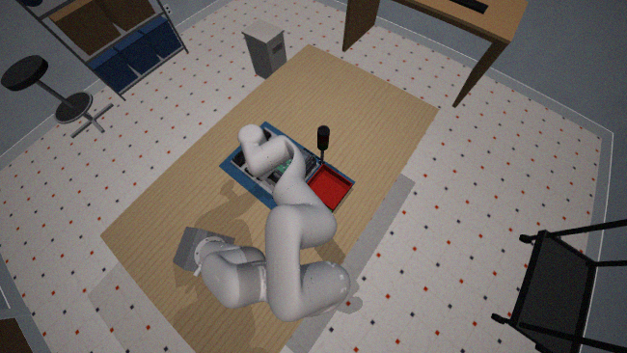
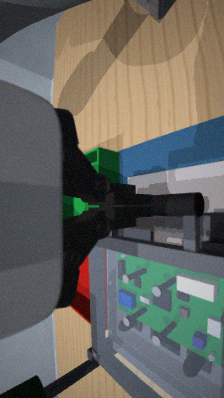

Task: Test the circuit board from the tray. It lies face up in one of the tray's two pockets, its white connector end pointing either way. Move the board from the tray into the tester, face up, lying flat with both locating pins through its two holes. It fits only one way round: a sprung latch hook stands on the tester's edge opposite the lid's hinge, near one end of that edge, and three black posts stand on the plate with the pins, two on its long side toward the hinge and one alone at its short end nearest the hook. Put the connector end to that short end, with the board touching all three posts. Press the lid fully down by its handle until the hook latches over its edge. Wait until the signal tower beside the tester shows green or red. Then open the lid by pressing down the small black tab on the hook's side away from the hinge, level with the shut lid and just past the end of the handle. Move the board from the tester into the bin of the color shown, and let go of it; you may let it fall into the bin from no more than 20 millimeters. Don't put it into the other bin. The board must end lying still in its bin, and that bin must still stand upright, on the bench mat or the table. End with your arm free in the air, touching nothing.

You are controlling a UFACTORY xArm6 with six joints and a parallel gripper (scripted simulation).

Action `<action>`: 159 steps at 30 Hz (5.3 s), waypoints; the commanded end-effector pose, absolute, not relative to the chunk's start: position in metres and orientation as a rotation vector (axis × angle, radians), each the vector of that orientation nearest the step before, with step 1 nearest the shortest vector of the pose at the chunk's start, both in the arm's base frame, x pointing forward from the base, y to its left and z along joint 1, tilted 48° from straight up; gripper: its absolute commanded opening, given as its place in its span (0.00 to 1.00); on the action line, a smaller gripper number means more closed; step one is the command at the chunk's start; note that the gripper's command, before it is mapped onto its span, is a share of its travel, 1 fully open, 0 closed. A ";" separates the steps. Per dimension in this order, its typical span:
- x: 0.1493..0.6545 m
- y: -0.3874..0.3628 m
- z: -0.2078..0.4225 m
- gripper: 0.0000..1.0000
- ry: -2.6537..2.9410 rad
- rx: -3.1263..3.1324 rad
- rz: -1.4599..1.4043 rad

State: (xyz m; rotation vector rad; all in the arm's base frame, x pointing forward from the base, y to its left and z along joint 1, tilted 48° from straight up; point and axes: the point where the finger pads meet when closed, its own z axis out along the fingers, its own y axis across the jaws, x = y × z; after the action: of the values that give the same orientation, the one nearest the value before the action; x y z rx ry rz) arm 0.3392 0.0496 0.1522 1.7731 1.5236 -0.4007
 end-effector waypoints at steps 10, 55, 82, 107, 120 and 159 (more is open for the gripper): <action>0.340 0.049 0.152 0.00 1.524 1.773 -0.397; 0.317 0.119 0.218 1.00 1.524 1.773 -0.397; 0.317 0.119 0.218 1.00 1.524 1.773 -0.397; 0.317 0.119 0.218 1.00 1.524 1.773 -0.397; 0.317 0.119 0.218 1.00 1.524 1.773 -0.397; 0.317 0.119 0.218 1.00 1.524 1.773 -0.397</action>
State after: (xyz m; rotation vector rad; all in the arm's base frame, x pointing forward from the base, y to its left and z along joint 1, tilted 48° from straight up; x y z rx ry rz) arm 0.3167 0.1185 0.2178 1.7725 1.5229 -0.4012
